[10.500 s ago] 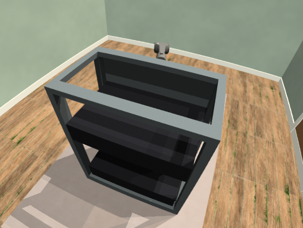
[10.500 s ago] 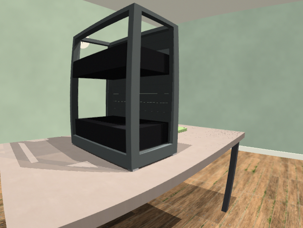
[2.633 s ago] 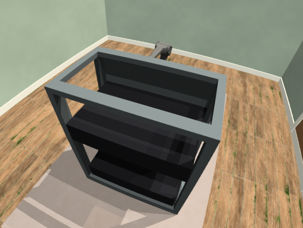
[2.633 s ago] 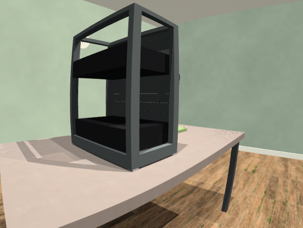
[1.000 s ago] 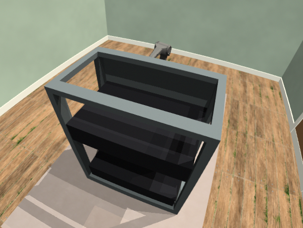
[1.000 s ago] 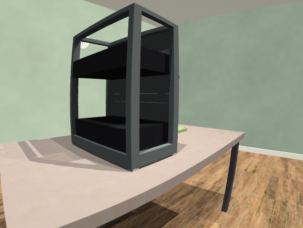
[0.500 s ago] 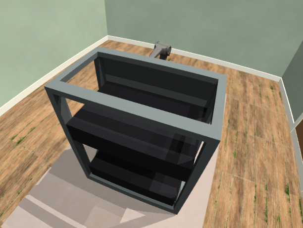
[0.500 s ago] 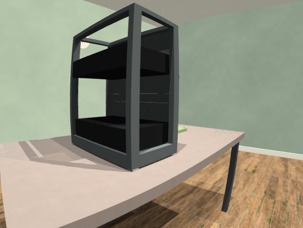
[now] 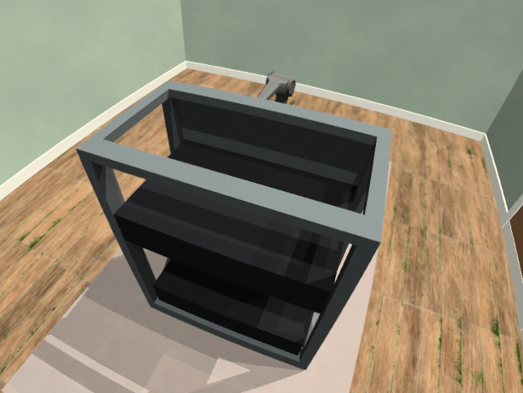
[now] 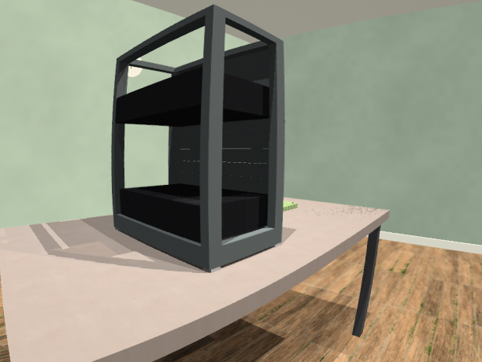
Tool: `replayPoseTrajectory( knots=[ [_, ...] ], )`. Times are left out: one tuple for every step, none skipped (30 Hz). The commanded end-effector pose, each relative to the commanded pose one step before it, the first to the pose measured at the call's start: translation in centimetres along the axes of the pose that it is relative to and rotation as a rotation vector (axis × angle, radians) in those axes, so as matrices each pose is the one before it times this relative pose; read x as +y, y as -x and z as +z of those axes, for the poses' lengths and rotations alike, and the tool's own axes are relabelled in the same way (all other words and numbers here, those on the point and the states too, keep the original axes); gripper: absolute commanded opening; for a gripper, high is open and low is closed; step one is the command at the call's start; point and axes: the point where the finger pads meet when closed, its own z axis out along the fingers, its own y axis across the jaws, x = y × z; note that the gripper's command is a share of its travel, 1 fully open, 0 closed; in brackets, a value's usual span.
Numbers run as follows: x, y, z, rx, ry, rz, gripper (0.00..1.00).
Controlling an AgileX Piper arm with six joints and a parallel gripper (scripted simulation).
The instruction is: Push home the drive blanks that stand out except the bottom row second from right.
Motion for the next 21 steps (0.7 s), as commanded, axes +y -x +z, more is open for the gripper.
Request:
replayPoseTrajectory(
  knots=[
    [0.342, -0.038, 0.259, 0.00058, 0.00778, 0.00096, 0.0],
    [0.004, 0.0, 0.048, 0.0, 0.0, 0.0, 0.0],
    [0.005, 0.001, 0.053, 0.0, 0.0, 0.0, 0.0],
    [0.004, 0.001, 0.048, 0.0, 0.0, 0.0, 0.0],
    [0.003, 0.0, 0.034, 0.0, 0.0, 0.0, 0.0],
    [0.002, 0.0, 0.017, 0.0, 0.0, 0.0, 0.0],
    [0.0, 0.0, 0.0, 0.0, 0.0, 0.0, 0.0],
    [0.0, 0.0, 0.0, 0.0, 0.0, 0.0, 0.0],
    [0.0, 0.0, 0.003, 0.0, 0.0, 0.0, 0.0],
    [0.0, 0.0, 0.0, 0.0, 0.0, 0.0, 0.0],
    [0.0, 0.0, 0.0, 0.0, 0.0, 0.0, 0.0],
    [0.0, 0.0, 0.0, 0.0, 0.0, 0.0, 0.0],
    [0.0, 0.0, 0.0, 0.0, 0.0, 0.0, 0.0],
    [0.0, 0.0, 0.0, 0.0, 0.0, 0.0, 0.0],
    [0.0, 0.0, 0.0, 0.0, 0.0, 0.0, 0.0],
    [0.0, 0.0, 0.0, 0.0, 0.0, 0.0, 0.0],
    [0.0, 0.0, 0.0, 0.0, 0.0, 0.0, 0.0],
    [0.0, 0.0, 0.0, 0.0, 0.0, 0.0, 0.0],
    [0.0, 0.0, 0.0, 0.0, 0.0, 0.0, 0.0],
    [0.0, 0.0, 0.0, 0.0, 0.0, 0.0, 0.0],
    [0.0, 0.0, 0.0, 0.0, 0.0, 0.0, 0.0]
  ],
)
